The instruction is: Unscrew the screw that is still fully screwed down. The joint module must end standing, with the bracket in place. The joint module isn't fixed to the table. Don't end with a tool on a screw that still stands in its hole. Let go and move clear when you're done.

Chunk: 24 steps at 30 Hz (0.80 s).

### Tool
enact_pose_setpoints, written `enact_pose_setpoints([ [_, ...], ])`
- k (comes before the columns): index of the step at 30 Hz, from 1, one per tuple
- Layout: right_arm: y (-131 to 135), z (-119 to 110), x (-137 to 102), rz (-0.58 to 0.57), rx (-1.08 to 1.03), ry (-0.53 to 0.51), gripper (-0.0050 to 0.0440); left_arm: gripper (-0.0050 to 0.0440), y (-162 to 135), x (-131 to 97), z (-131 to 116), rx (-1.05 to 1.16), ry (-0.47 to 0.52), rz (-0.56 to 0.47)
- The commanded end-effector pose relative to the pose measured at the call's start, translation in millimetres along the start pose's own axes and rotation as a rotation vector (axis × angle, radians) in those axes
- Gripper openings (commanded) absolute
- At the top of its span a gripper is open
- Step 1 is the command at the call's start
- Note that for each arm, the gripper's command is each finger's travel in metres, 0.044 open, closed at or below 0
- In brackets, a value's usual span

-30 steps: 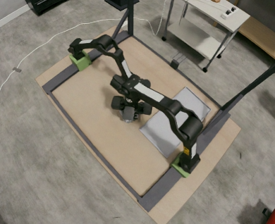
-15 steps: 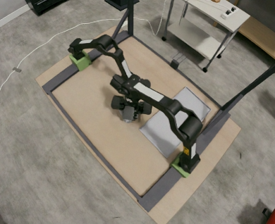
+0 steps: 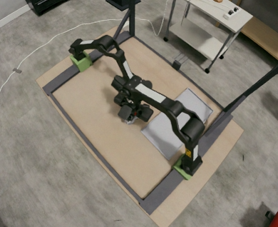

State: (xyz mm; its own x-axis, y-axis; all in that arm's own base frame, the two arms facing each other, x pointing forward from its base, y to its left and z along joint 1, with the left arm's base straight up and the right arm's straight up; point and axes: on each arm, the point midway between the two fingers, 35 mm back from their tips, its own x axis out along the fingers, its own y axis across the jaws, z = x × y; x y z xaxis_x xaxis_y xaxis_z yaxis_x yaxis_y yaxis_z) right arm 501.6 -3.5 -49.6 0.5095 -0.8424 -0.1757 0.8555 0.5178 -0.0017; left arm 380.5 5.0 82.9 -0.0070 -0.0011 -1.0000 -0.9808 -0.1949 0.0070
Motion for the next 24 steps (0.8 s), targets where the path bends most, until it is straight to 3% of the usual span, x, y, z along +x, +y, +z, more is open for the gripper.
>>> enact_pose_setpoints([
  [1, 5.8, 15.1, 0.9, 0.003, 0.036, -0.011, 0.0245, 0.0250, -6.5, -11.2, -2.5, 0.195, 0.002, -0.037],
  [24, 5.8, 15.1, 0.9, 0.003, 0.036, -0.011, 0.0245, 0.0250, -6.5, -11.5, -2.4, 1.088, -0.016, -0.037],
])
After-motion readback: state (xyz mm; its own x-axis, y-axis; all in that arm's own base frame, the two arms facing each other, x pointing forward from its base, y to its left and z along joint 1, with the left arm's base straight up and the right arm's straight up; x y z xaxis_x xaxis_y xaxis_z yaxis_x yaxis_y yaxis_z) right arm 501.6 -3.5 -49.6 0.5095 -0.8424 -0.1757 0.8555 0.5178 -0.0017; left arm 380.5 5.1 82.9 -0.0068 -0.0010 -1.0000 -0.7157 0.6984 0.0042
